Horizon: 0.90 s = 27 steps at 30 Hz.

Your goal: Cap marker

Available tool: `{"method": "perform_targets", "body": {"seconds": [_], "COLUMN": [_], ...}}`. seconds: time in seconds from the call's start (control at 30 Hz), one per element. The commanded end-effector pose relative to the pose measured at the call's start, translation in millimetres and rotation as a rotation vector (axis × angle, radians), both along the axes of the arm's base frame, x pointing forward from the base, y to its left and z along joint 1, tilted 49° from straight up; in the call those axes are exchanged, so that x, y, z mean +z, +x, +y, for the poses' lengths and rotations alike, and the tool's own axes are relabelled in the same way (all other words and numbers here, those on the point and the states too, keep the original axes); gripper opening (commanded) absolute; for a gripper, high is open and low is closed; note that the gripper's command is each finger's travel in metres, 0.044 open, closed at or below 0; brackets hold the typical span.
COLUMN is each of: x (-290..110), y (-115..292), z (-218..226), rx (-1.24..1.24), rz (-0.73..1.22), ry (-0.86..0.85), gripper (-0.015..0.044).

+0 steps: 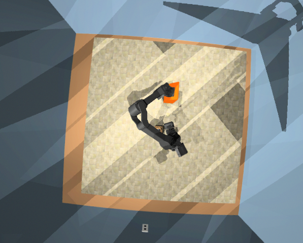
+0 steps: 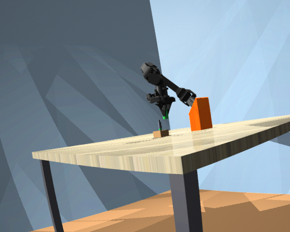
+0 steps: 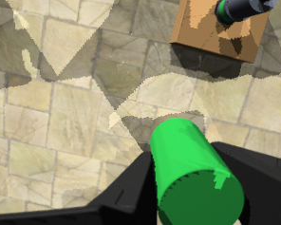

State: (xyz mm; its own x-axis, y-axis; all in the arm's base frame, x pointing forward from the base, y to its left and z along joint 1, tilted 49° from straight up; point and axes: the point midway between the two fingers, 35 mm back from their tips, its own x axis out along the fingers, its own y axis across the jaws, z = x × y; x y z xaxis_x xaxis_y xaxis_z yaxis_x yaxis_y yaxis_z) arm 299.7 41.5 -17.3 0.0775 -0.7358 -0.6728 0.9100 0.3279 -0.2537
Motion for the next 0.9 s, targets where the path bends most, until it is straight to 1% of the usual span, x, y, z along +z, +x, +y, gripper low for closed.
{"method": "perform_targets", "body": {"seconds": [0.0,0.87], "x": [11,73], "y": [-3,-23], "z": [-6,-42], "rx": [0.006,0.004], "rz": [0.004,0.005], "ry": [-0.007,-0.014], "gripper": [0.0,0.0]}}
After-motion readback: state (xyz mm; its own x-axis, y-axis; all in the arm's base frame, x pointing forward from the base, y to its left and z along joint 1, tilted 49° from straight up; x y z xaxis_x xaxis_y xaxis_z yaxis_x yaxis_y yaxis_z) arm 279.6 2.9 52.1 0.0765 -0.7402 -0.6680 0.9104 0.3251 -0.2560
